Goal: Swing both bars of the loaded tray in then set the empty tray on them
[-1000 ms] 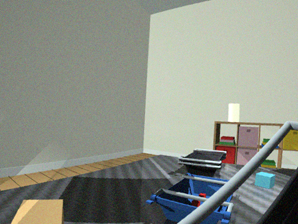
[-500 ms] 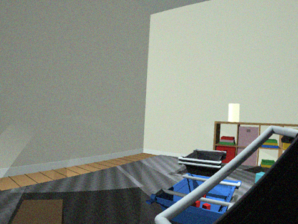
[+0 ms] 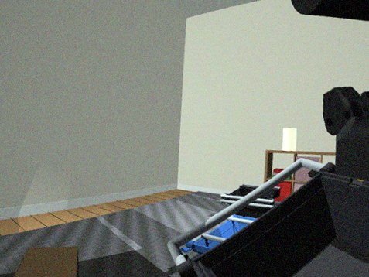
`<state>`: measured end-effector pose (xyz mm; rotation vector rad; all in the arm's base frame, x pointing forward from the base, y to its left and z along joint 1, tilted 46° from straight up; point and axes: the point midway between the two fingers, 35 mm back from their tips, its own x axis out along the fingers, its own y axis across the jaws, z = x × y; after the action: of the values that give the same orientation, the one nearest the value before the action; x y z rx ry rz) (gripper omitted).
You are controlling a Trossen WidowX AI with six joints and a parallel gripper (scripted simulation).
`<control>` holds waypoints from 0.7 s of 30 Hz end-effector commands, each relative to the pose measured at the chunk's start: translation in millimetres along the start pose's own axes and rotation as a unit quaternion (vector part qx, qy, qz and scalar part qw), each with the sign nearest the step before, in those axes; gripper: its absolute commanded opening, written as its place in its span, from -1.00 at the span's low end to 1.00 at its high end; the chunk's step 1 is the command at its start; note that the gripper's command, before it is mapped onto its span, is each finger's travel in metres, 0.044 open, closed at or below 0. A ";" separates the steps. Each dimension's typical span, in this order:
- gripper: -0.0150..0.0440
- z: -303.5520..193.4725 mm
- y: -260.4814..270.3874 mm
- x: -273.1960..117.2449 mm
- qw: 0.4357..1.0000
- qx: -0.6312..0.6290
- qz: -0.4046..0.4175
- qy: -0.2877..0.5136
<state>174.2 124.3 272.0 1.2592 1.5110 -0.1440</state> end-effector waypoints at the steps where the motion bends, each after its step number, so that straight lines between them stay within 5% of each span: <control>1: -0.49 14.8 9.4 -1.9 1.000 0.015 0.005 -0.006; 21: -0.49 96.3 19.6 8.2 0.993 0.116 -0.015 -0.014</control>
<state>240.4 84.4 239.1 1.3816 1.5391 -0.3503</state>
